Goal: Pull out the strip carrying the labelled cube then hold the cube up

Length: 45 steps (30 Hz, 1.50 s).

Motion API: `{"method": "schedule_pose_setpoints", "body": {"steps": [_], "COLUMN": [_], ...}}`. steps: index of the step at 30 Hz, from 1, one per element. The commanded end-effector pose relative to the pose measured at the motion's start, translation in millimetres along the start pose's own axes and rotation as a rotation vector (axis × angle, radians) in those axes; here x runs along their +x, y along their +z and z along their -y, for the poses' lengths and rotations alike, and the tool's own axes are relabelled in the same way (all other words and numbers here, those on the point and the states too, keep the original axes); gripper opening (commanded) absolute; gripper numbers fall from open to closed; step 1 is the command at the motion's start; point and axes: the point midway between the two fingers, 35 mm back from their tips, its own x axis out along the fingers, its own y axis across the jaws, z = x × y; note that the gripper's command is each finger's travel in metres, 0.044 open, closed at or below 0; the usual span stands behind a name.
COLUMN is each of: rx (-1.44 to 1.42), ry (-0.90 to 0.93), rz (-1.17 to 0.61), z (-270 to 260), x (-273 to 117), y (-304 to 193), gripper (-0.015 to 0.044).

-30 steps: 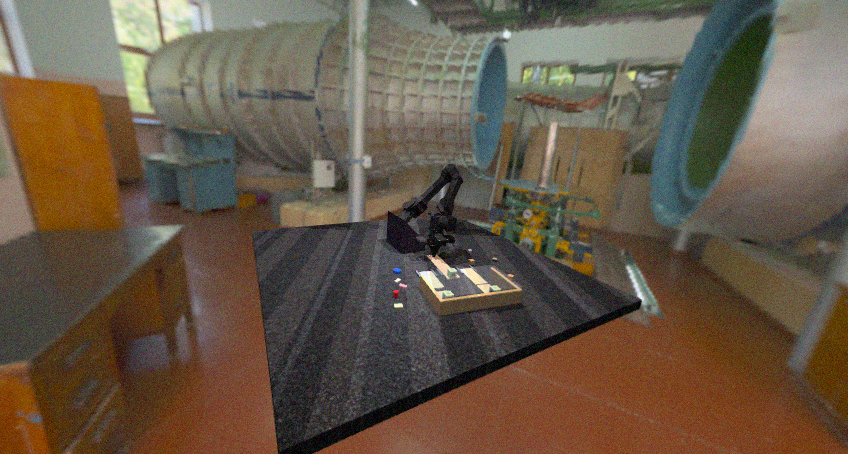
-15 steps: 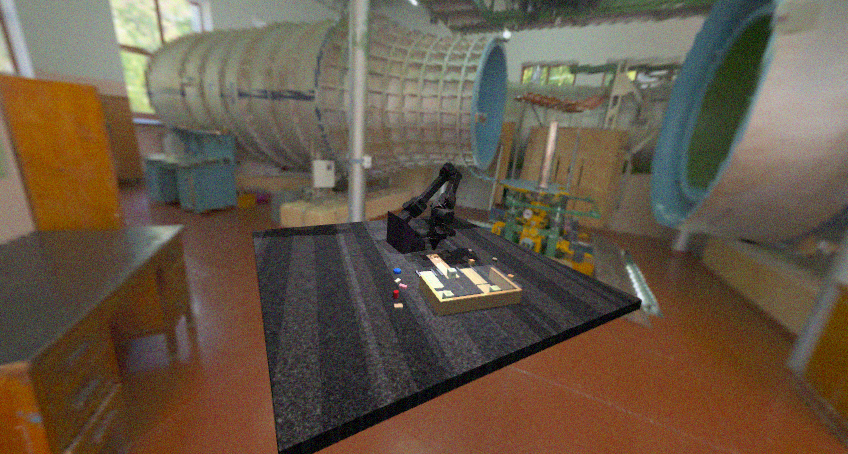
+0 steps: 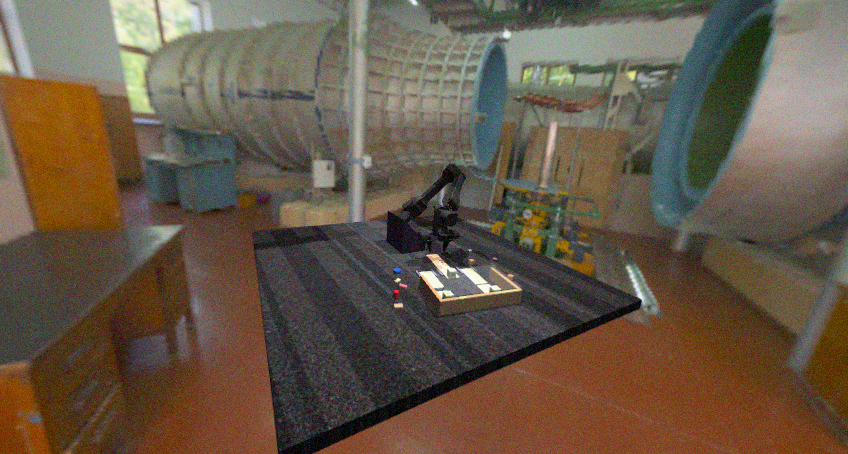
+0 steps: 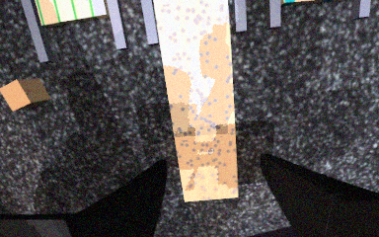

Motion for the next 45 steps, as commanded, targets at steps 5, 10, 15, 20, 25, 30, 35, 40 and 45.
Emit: {"method": "schedule_pose_setpoints", "body": {"steps": [5, 10, 15, 20, 25, 30, 35, 40, 45], "rx": [-0.004, -0.004, -0.005, -0.005, -0.006, -0.007, -0.007, -0.008, -0.009], "ry": [0.000, 0.000, 0.000, 0.000, 0.000, 0.000, 0.000, 0.000, -0.001], "rz": [0.004, 0.004, 0.005, 0.006, 0.006, 0.007, 0.008, 0.008, 0.009], "z": [-2, -2, -3, -3, -4, -5, -6, -7, -7], "x": [-3, -5, -7, -9, -11, -13, -16, -18, -21], "y": [29, 45, 61, 78, 94, 111, 127, 144, 161], "gripper": [0.0440, 0.0440, 0.0440, 0.0440, 0.0440, 0.0440, 0.0440, 0.0440, 0.0440]}}
